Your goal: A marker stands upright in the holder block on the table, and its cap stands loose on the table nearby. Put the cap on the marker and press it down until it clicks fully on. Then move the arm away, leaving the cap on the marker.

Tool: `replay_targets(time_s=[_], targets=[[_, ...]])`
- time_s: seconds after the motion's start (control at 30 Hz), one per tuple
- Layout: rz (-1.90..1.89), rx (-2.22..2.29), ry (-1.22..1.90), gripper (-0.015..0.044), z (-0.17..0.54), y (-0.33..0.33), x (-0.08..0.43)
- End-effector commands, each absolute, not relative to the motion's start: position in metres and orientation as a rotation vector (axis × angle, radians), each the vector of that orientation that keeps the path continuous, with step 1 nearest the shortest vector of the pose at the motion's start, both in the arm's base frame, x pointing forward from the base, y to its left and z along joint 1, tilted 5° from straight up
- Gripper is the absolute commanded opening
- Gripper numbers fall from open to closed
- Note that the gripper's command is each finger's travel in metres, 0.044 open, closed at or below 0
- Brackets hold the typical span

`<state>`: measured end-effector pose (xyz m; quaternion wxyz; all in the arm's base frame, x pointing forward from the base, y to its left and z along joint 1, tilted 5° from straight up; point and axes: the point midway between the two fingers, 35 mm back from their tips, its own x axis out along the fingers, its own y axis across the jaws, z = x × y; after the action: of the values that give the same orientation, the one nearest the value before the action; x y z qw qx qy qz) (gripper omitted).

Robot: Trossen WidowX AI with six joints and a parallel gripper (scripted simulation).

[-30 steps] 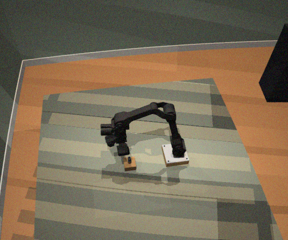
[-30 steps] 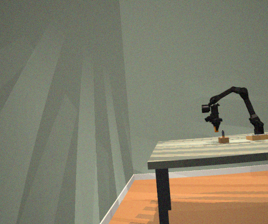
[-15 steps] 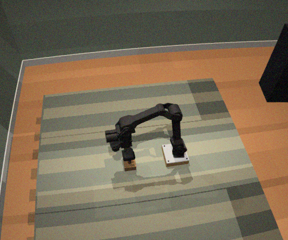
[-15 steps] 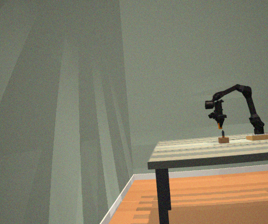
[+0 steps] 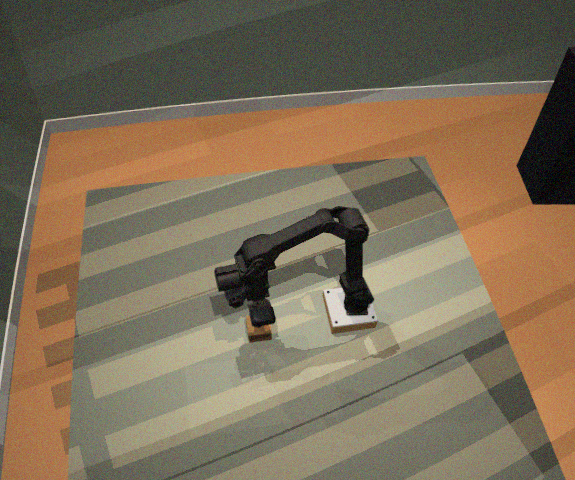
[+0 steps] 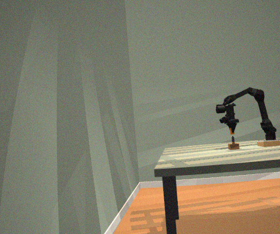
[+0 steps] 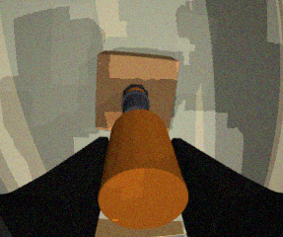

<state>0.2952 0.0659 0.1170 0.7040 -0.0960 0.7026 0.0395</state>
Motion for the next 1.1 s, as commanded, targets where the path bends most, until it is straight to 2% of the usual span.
replay_targets(time_s=[0.0,1.07], targets=[[0.088,-0.208,1.564,0.0000,0.114,0.066,0.295],[0.088,-0.209,1.564,0.0000,0.065,0.063,0.295]])
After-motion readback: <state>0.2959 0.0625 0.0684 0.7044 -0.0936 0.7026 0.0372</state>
